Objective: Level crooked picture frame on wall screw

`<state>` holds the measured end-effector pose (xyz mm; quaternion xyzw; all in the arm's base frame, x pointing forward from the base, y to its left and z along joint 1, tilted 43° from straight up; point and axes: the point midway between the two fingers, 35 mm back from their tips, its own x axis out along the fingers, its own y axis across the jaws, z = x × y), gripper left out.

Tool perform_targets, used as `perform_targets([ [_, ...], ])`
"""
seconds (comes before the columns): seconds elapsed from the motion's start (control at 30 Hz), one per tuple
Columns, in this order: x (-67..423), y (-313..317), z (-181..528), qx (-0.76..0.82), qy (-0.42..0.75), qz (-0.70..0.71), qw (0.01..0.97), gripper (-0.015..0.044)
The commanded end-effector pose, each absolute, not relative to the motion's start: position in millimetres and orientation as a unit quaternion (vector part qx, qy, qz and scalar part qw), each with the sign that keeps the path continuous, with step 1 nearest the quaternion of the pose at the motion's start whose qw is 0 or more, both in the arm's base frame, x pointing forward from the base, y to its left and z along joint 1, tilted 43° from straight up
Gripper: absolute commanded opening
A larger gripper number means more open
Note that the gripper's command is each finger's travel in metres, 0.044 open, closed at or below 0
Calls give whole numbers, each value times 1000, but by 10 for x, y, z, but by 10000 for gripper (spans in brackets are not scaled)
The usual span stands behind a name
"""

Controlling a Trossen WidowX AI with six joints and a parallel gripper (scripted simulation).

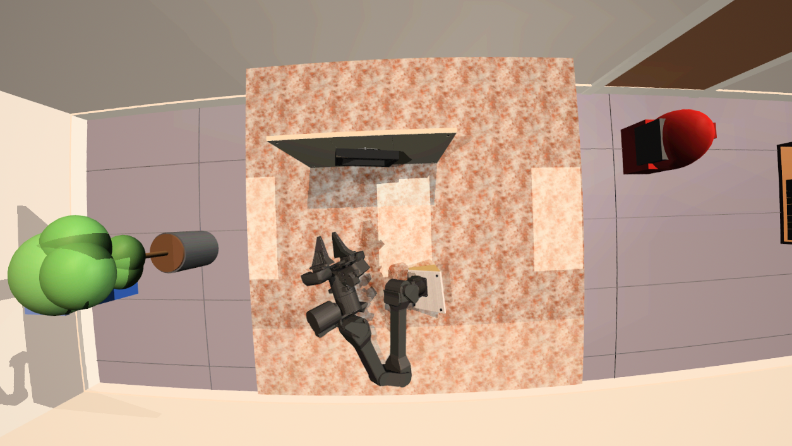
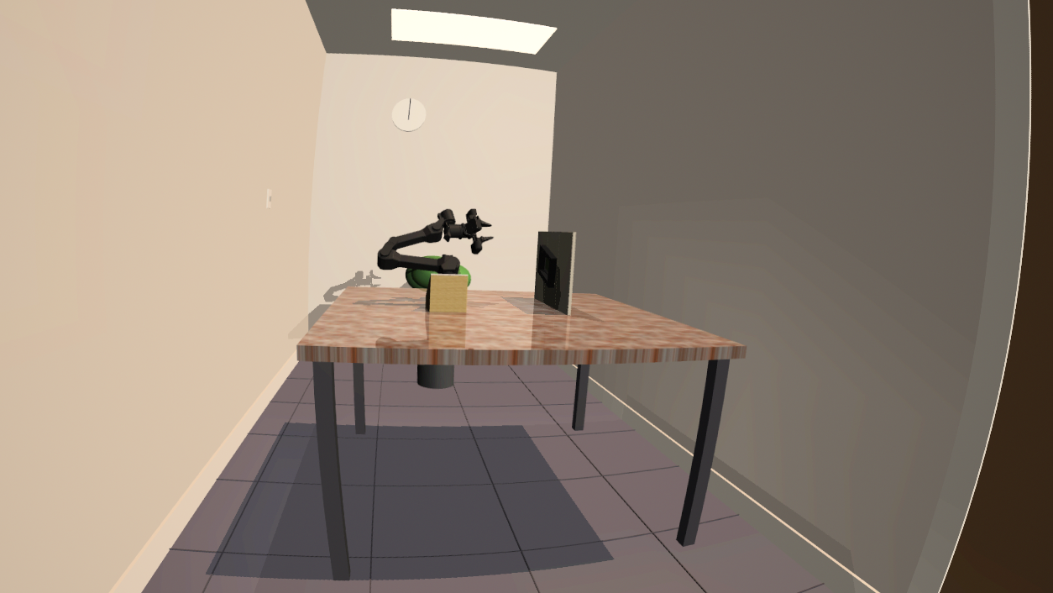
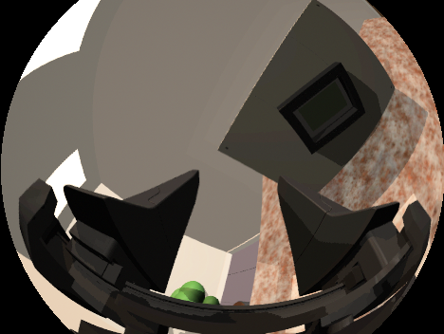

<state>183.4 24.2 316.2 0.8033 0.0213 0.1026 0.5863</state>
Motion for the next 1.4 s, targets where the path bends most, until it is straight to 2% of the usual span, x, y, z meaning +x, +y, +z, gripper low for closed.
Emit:
perform_targets([
  [0.0,2020,-51,2482,931,21,3,365,260],
  [0.1,2048,-154,2287,957,9,-24,288,260],
  [0.17,2052,-178,2242,962,5,-30,270,260],
  [1.37,2052,-178,2242,962,5,-30,270,260],
])
